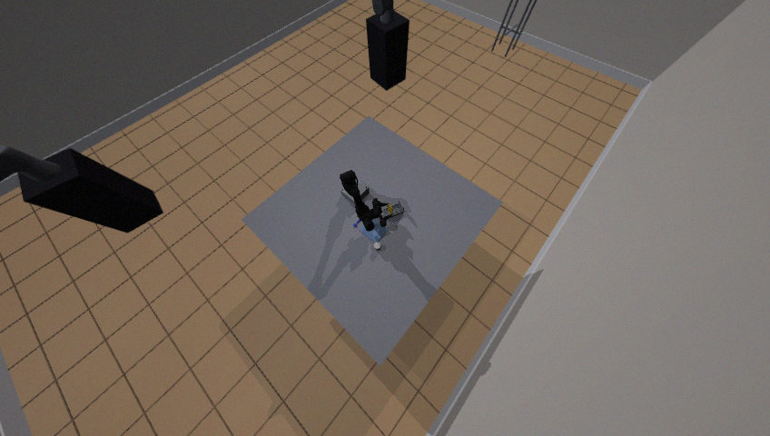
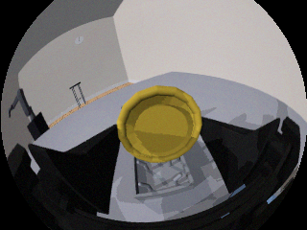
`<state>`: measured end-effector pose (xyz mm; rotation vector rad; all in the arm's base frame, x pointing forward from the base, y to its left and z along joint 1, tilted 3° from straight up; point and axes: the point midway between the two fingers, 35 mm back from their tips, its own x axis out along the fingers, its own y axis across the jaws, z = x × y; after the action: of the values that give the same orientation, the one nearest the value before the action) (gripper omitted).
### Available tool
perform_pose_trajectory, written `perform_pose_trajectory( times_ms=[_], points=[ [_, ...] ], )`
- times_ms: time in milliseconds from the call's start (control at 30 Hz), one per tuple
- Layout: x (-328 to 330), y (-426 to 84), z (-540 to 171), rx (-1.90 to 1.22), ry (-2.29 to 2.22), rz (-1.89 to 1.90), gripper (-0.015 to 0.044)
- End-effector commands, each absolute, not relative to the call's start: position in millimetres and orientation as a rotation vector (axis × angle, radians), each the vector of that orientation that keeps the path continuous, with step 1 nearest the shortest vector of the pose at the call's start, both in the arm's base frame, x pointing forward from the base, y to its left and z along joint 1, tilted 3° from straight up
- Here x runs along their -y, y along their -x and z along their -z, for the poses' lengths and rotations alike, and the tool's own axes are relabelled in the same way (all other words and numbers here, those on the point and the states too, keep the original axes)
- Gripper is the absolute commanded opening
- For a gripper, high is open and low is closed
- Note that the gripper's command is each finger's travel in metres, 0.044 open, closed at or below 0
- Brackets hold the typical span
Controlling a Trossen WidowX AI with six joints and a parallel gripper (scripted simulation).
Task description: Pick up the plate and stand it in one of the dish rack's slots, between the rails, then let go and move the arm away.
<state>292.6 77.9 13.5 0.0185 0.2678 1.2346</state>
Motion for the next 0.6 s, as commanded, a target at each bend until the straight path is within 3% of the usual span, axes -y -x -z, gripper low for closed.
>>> perform_pose_trajectory(
  times_ms=[0, 567],
  points=[
    [-76.7, -285.8, -16.8, -0.159, 0.004, -1.253, 0.0],
    [-74.5, -279.6, -23.1, -0.047, 0.018, -1.267, 0.0]
  ],
)
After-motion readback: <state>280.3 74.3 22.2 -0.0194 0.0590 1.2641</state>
